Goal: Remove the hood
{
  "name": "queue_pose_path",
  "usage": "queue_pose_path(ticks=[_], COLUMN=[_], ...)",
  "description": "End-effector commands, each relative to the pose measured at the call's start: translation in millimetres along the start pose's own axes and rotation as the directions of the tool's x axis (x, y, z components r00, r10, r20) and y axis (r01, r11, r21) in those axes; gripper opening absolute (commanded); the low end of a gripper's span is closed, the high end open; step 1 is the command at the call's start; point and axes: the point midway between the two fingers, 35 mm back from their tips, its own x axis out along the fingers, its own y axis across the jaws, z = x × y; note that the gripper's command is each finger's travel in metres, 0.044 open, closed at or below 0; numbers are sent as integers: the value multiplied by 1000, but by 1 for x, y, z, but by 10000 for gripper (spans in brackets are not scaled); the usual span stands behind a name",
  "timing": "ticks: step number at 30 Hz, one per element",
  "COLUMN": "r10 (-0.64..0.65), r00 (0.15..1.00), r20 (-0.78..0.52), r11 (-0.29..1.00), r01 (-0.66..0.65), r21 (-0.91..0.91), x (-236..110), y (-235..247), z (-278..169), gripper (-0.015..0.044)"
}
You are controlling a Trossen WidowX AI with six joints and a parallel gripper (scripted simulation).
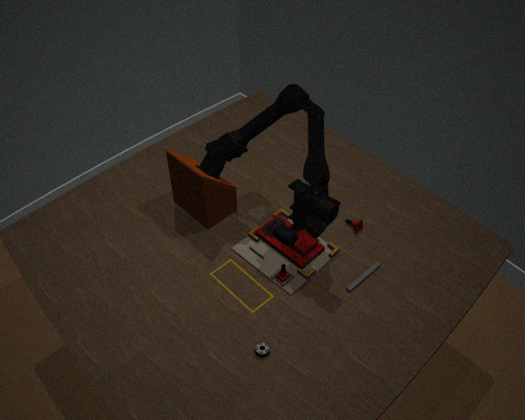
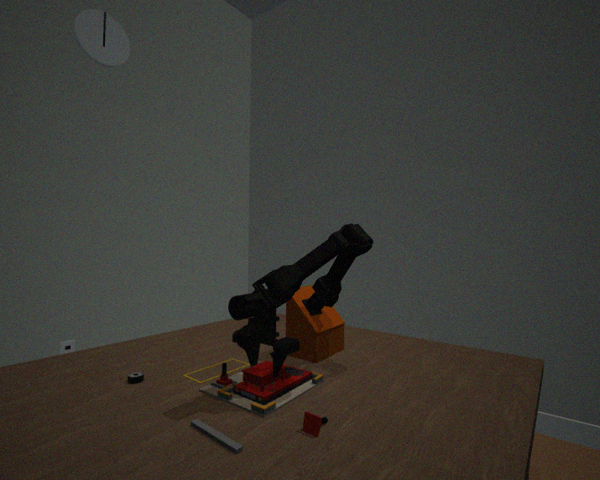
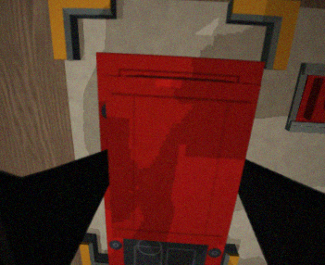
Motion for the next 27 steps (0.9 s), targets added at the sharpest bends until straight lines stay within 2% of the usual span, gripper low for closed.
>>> queue_pose_path(ticks=[1, 17, 27], r10=[-1, -1, -2], r00=[1000, 1000, 1000], r20=[1, 2, 2], r11=[1000, 1000, 1000], r01=[1, 1, 2], r21=[-3, -3, -2], x=[-3, -16, -59], y=[0, 0, 0], z=[0, 1, 0], gripper=[0, 0, 0])
